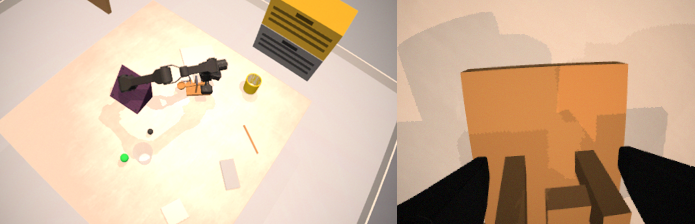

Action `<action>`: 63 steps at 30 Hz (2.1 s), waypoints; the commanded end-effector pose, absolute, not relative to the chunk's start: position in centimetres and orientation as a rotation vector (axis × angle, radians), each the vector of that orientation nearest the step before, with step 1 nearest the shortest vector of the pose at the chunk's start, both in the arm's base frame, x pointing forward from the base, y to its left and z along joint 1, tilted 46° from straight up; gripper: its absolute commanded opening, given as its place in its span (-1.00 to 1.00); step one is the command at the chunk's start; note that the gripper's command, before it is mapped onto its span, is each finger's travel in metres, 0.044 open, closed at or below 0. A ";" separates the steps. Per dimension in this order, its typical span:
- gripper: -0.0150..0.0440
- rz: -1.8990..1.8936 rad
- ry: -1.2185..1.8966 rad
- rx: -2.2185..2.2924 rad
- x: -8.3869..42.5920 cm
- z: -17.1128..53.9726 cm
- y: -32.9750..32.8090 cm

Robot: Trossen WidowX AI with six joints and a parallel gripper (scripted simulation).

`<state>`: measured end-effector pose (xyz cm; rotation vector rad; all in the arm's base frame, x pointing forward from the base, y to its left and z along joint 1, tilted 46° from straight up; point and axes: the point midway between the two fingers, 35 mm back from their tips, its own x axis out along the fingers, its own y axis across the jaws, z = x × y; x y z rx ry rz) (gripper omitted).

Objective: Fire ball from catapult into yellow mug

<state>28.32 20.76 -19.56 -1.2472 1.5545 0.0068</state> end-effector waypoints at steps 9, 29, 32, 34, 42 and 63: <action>1.00 0.011 1.556 -1.245 26.8 -12.4 27.7; 0.53 -0.018 1.520 -1.150 30.5 -5.6 25.4; 0.53 -0.054 1.509 -1.087 32.3 -2.7 22.2; 0.53 -0.084 1.499 -1.043 33.2 -0.7 19.6; 0.53 -0.230 1.451 -0.884 33.5 5.8 8.5; 0.53 -0.535 1.363 -0.681 24.3 10.1 -6.6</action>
